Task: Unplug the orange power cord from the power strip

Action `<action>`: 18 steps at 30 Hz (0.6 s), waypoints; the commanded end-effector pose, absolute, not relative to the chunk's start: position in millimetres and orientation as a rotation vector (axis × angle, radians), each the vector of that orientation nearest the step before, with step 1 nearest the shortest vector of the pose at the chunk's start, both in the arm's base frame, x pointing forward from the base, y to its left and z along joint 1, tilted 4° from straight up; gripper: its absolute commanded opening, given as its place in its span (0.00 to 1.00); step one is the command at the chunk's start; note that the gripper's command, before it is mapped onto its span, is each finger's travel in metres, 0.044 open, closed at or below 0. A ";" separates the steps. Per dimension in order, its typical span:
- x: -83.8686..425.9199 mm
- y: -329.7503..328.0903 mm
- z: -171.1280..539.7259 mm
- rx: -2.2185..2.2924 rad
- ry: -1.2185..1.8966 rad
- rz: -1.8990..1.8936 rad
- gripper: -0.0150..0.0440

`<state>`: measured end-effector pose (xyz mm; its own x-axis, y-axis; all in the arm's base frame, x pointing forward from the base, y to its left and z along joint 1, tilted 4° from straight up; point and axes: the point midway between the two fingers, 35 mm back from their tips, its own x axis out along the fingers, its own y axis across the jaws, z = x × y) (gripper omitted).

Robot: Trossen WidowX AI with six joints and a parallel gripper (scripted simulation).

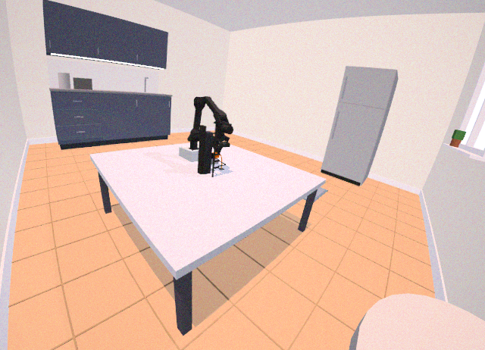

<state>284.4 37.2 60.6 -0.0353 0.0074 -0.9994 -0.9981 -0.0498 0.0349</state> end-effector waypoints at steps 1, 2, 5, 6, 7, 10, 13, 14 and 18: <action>284.5 37.2 60.9 -1.223 1.205 1.275 0.35; 284.5 37.2 60.9 -1.223 1.205 1.275 0.34; 284.5 37.2 60.9 -1.223 1.205 1.275 0.30; 284.5 37.2 60.9 -1.223 1.205 1.275 0.29; 284.5 37.2 60.9 -1.223 1.205 1.275 0.28; 284.5 37.5 60.9 -1.223 1.205 1.275 0.25; 284.7 39.8 60.9 -1.223 1.204 1.276 0.25; 284.8 41.2 60.9 -1.223 1.204 1.276 0.25; 285.1 47.5 61.0 -1.223 1.204 1.276 0.25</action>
